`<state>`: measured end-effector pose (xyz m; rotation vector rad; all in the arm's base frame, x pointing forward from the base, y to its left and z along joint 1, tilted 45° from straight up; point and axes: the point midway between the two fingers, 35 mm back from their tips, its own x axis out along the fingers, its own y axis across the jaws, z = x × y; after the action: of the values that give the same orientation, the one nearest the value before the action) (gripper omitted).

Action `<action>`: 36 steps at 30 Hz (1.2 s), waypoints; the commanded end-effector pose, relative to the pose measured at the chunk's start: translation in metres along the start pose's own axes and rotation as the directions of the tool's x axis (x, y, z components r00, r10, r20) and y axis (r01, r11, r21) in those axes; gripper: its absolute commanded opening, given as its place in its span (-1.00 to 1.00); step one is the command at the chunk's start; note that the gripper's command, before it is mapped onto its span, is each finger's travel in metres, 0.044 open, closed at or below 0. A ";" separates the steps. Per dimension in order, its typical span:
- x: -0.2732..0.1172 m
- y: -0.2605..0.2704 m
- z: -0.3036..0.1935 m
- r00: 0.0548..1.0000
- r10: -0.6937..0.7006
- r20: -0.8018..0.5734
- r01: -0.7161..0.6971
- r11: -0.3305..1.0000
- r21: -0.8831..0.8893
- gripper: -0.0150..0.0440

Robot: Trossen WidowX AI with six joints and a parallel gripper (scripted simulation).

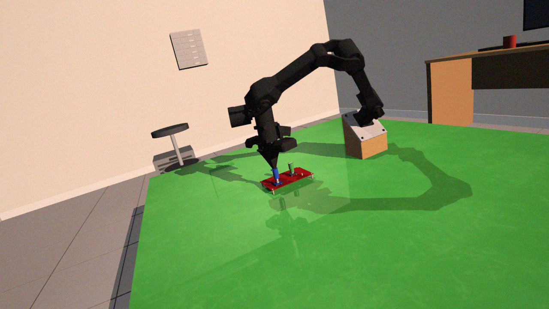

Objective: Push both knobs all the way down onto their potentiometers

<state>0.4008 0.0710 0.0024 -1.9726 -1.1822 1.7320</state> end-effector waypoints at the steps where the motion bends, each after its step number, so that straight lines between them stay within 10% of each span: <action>1: 0.014 -0.002 -0.002 1.000 -0.005 0.014 0.005 1.000 -0.015 -0.49; 36: 0.024 -0.003 -0.001 1.000 -0.005 0.014 0.006 1.000 -0.015 -0.49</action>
<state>0.4005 0.0758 -0.0023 -1.9755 -1.1742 1.7290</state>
